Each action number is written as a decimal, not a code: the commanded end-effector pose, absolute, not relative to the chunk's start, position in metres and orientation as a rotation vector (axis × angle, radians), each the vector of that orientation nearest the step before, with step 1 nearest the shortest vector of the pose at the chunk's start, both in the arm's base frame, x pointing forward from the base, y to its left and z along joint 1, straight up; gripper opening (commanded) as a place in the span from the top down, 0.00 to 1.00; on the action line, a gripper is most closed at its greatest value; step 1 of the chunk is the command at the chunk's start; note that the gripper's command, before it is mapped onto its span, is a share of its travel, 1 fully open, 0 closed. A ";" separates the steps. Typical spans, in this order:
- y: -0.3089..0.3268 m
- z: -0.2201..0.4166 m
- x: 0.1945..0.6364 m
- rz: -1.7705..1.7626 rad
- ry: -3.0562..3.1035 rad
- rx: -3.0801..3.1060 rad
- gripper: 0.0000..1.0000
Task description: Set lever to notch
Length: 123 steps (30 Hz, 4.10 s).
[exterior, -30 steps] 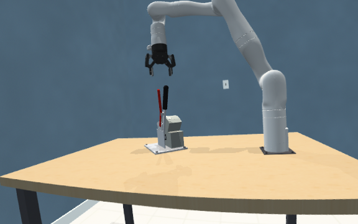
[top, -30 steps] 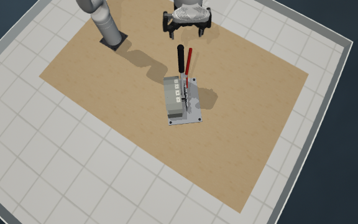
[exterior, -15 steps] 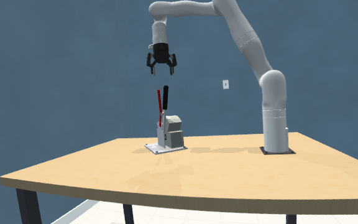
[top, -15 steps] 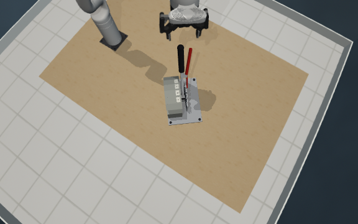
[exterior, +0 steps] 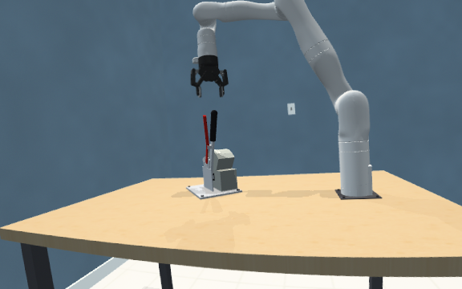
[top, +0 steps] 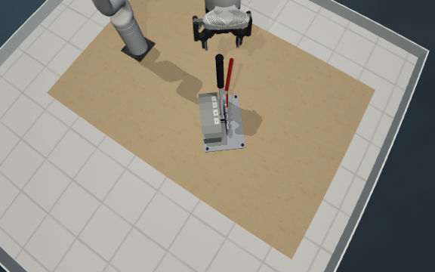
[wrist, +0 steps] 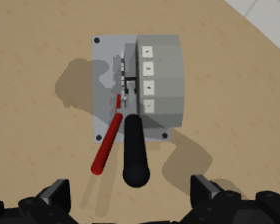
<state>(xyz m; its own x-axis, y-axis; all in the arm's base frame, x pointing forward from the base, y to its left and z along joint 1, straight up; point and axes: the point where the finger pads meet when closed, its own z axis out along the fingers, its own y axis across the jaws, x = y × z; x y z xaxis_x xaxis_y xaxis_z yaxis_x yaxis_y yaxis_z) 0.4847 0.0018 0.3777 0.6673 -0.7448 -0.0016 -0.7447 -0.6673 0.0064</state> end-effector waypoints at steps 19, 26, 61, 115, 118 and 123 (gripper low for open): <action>0.002 0.379 0.485 -0.003 -1.280 2.864 1.00; 0.002 0.379 0.485 -0.003 -1.280 2.864 1.00; 0.002 0.379 0.485 -0.003 -1.280 2.864 0.02; 0.002 0.359 0.485 -0.004 -1.280 2.864 0.02; 0.002 0.356 0.485 -0.004 -1.280 2.864 0.02; 0.002 0.354 0.485 -0.004 -1.280 2.864 0.02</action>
